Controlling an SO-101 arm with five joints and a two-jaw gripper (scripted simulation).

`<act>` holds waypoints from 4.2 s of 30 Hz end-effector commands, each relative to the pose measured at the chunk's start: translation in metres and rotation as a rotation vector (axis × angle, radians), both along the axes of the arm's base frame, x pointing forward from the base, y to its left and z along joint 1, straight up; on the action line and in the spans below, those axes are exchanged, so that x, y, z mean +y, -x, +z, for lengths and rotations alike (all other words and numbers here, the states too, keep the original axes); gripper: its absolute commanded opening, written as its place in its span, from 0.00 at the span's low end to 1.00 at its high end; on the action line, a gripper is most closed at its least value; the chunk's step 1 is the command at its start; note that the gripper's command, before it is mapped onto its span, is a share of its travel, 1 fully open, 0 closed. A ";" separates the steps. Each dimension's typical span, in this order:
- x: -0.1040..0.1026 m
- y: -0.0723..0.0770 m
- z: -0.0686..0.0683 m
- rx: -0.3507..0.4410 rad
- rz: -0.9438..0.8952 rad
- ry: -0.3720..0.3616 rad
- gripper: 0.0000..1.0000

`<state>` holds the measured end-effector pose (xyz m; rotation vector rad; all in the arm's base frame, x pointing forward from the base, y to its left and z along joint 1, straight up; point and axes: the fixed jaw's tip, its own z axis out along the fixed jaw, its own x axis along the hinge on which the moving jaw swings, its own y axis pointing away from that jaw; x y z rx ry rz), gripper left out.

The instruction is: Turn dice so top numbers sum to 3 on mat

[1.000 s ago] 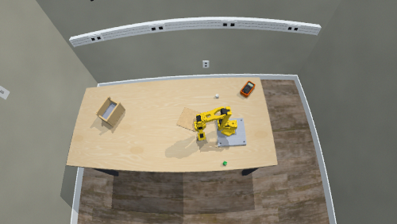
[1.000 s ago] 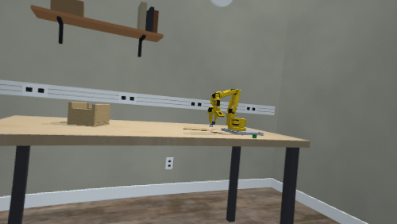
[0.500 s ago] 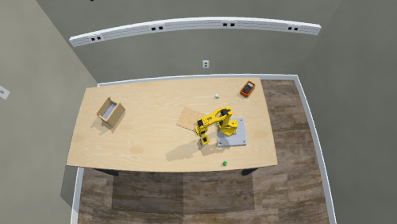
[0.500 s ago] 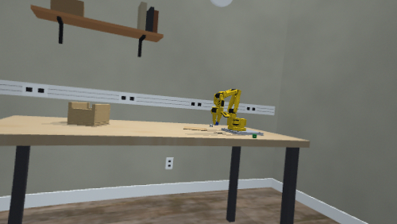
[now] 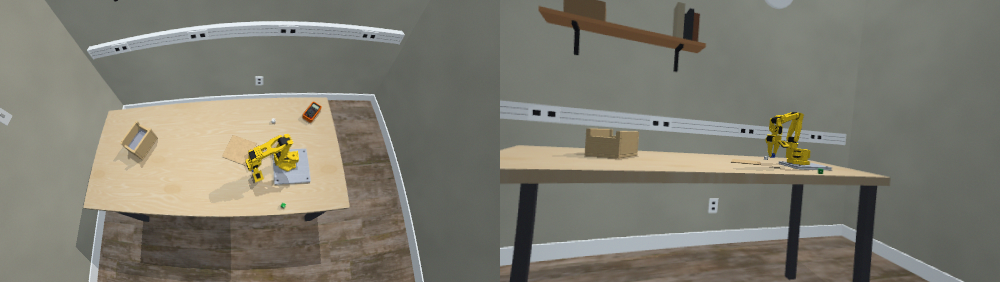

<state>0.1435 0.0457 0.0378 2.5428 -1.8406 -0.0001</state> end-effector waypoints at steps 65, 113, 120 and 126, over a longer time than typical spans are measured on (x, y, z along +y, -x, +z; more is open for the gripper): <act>0.002 0.005 -0.020 -0.011 0.013 -0.005 0.00; 0.002 0.005 -0.037 -0.011 0.013 -0.005 0.00; 0.002 0.005 -0.037 -0.011 0.013 -0.005 0.00; 0.002 0.005 -0.041 -0.011 0.013 -0.005 0.00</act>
